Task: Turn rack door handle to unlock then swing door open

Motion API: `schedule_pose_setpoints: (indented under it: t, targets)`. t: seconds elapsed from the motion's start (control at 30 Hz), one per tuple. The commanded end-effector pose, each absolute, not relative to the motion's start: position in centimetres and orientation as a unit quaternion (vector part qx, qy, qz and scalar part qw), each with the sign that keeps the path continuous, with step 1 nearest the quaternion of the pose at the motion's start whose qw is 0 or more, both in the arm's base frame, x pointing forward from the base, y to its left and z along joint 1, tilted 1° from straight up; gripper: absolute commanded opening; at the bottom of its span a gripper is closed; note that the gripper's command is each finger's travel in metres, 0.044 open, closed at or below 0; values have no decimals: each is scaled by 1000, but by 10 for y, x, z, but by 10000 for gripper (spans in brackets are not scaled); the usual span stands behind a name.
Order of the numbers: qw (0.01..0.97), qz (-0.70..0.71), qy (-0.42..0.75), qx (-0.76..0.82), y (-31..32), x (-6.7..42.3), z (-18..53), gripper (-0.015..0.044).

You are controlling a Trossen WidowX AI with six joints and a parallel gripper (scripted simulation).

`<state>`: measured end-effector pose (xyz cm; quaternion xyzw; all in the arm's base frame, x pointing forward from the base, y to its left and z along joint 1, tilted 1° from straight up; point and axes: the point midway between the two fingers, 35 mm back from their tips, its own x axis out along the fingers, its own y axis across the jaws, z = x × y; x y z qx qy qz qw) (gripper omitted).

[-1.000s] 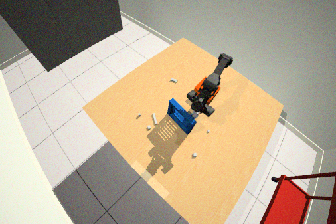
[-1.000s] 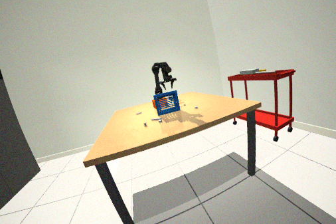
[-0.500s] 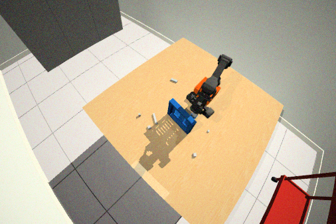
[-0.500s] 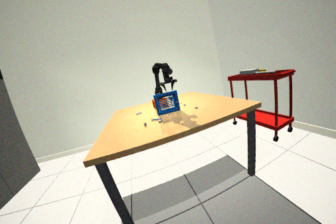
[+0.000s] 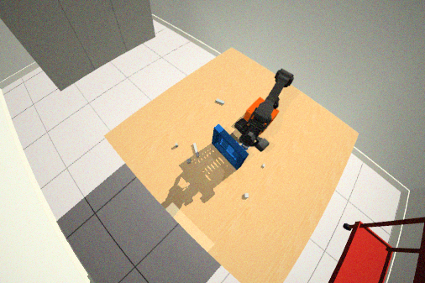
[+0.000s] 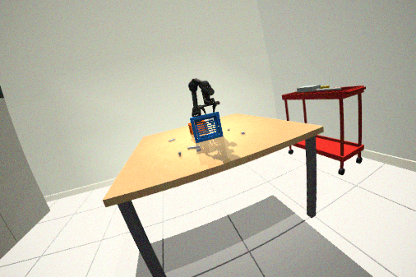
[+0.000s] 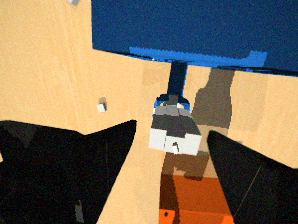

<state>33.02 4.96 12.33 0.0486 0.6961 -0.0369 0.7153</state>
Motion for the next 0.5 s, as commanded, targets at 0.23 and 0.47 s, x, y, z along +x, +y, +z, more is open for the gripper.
schedule_pose_setpoints:
  t: [0.23,0.47]
  targets:
    - [713,-40,698,48,49,329,104,297]
    - [714,-40,698,48,49,328,93,297]
